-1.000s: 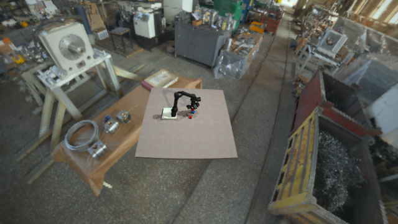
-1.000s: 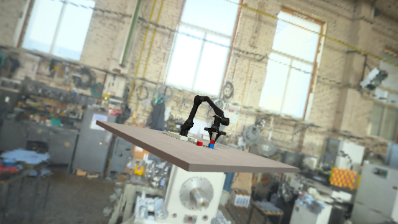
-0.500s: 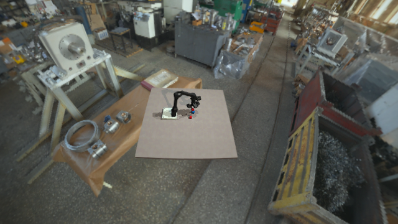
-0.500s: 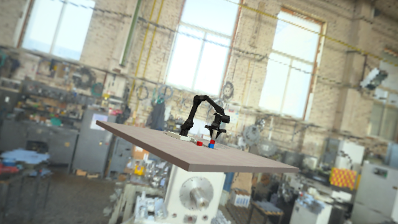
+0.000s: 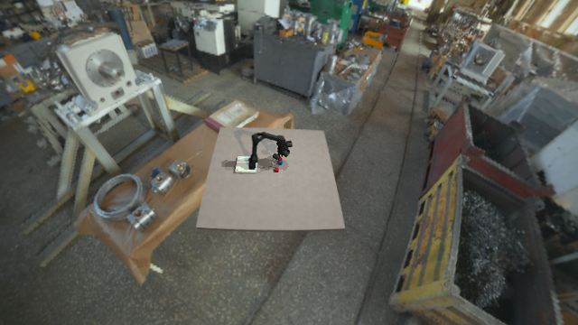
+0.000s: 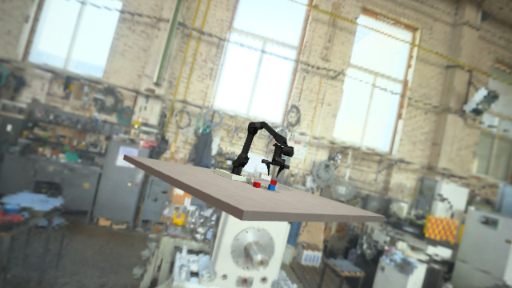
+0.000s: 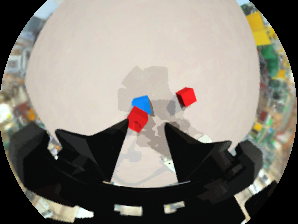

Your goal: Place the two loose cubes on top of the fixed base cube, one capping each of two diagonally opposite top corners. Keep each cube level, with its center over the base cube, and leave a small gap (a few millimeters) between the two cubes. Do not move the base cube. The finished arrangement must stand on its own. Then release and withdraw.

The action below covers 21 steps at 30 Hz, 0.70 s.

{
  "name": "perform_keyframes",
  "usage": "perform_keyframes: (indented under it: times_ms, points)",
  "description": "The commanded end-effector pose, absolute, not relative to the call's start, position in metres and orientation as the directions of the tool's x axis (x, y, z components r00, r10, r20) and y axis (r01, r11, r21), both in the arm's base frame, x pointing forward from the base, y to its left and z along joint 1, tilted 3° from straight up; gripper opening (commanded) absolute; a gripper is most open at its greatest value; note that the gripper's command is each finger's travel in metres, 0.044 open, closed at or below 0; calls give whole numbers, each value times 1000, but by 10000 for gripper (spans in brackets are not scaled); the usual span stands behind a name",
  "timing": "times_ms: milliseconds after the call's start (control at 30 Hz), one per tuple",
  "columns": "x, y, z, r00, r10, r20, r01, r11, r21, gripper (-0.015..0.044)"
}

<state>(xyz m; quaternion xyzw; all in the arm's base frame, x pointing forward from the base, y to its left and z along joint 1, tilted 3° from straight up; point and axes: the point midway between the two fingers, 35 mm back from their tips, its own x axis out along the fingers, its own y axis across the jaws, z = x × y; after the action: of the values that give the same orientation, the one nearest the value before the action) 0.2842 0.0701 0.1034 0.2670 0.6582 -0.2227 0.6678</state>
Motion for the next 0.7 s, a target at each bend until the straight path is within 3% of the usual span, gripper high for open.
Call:
perform_keyframes:
  times_ms: [0, 333, 667]
  points:
    - [282, 61, 106, 33, 55, -998, 497, 865, 65, 265]
    - [278, 38, 113, 34, 53, -998, 49, 997, 55, 265]
    - [272, 17, 119, 34, 52, -998, -410, 912, 33, 265]
